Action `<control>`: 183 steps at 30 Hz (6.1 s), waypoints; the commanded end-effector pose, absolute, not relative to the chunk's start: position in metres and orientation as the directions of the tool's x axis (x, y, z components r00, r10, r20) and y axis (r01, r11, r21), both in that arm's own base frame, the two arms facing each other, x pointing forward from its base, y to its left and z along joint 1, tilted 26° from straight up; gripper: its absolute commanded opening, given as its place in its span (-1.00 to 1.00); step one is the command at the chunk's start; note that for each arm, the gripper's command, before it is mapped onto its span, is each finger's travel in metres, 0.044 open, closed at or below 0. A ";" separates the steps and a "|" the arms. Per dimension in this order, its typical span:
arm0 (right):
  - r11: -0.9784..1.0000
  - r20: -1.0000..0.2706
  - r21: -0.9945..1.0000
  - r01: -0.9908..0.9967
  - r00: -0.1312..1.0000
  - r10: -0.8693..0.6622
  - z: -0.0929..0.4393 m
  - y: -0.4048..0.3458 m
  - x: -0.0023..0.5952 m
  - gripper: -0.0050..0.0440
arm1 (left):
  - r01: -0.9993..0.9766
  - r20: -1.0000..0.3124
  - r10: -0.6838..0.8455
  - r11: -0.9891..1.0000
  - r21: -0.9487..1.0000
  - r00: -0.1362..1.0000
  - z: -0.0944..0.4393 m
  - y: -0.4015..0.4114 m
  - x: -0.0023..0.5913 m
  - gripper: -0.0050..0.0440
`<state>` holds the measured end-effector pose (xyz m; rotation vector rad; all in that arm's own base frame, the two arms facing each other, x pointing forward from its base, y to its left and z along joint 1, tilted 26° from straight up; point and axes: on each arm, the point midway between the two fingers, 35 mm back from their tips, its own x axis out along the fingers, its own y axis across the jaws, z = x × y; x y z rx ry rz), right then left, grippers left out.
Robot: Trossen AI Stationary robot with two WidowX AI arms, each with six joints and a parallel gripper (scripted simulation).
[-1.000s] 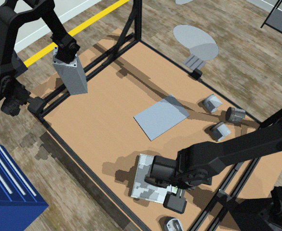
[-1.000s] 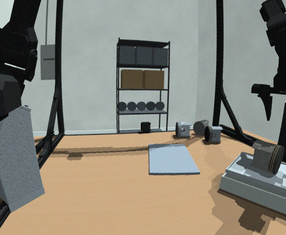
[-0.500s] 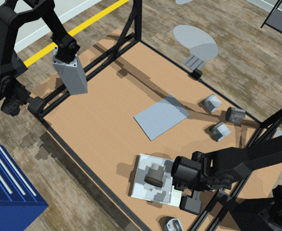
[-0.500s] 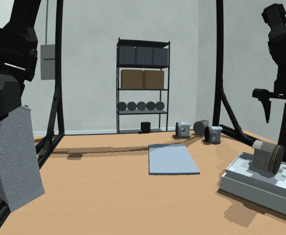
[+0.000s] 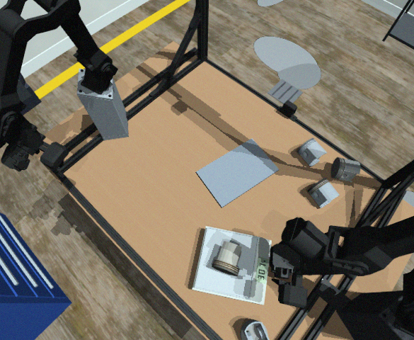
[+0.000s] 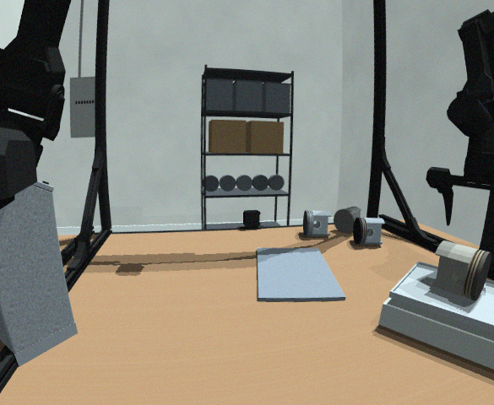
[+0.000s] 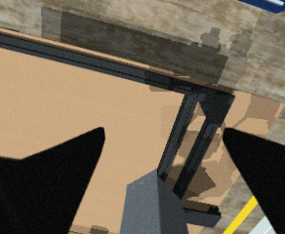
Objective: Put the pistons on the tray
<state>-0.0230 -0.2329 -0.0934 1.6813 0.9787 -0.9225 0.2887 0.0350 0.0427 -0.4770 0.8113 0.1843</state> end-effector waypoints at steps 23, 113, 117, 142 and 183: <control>-0.230 -0.897 0.352 0.907 0.397 0.193 -0.093 -0.233 -0.023 1.00 | -0.342 -0.736 -0.021 0.877 -0.339 0.677 0.038 0.033 0.287 0.75; -0.230 -0.897 0.352 0.907 0.397 0.193 -0.093 -0.233 -0.023 1.00 | -0.196 -0.898 -0.194 0.937 -0.289 0.396 0.112 0.116 0.383 0.75; -0.230 -0.897 0.352 0.907 0.397 0.193 -0.093 -0.233 -0.023 1.00 | -0.145 -0.894 -0.202 0.949 -0.279 0.399 0.113 0.117 0.387 0.75; -0.230 -0.897 0.352 0.907 0.397 0.193 -0.093 -0.233 -0.023 1.00 | 0.432 -0.862 -0.302 0.895 -0.110 0.406 0.113 0.117 0.387 0.75; -0.230 -0.897 0.352 0.907 0.397 0.193 -0.093 -0.233 -0.023 1.00 | 0.937 -0.851 -0.420 0.282 0.207 0.315 0.110 0.117 0.389 0.75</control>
